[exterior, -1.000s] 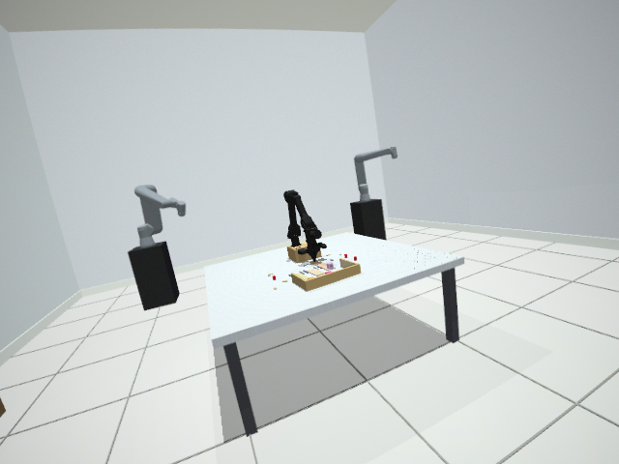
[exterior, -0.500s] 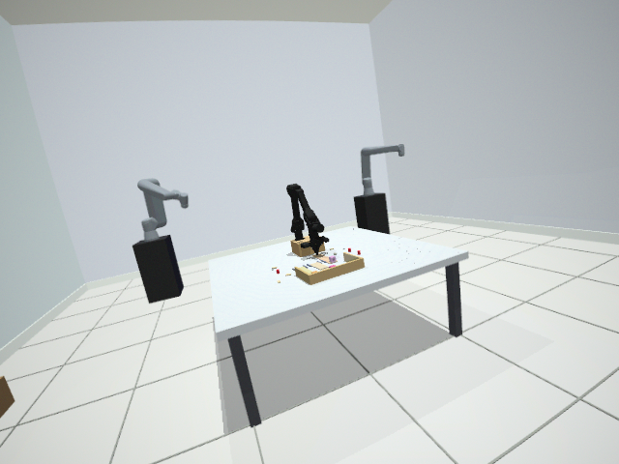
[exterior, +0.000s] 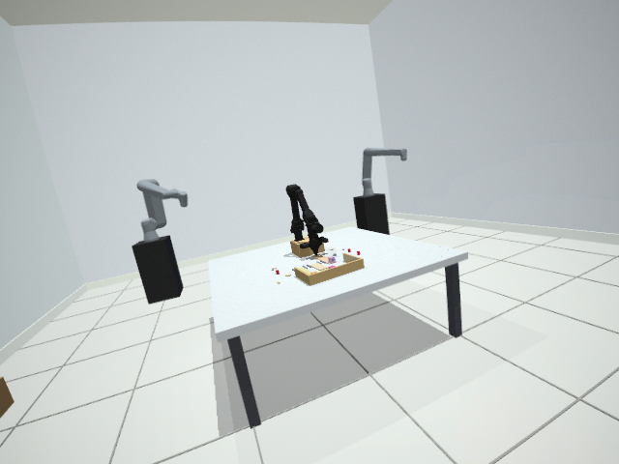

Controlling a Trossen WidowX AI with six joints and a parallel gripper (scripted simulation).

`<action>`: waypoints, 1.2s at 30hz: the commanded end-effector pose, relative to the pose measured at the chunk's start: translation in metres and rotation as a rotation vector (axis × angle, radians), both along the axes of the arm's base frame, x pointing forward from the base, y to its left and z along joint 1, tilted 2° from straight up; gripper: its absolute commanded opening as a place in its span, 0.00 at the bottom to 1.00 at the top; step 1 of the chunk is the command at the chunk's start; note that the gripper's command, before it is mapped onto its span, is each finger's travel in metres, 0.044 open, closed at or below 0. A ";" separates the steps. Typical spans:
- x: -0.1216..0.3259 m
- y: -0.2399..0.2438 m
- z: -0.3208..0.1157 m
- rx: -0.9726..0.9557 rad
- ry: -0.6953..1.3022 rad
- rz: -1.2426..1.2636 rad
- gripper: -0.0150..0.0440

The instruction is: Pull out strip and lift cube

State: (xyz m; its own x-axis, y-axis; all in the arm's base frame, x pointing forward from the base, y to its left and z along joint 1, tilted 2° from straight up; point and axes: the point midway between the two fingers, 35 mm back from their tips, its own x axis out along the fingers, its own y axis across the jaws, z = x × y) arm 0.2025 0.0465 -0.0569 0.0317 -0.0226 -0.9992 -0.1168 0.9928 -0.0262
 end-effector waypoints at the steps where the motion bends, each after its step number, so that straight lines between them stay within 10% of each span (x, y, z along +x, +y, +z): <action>1: -0.013 -0.002 -0.004 -0.005 0.037 -0.003 0.25; 36: 0.001 0.001 0.043 -0.004 0.035 -0.003 0.25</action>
State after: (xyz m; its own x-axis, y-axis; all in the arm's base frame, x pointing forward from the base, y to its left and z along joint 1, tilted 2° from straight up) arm 0.2037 0.0470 -0.0215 0.0046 -0.0295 -0.9996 -0.1178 0.9926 -0.0298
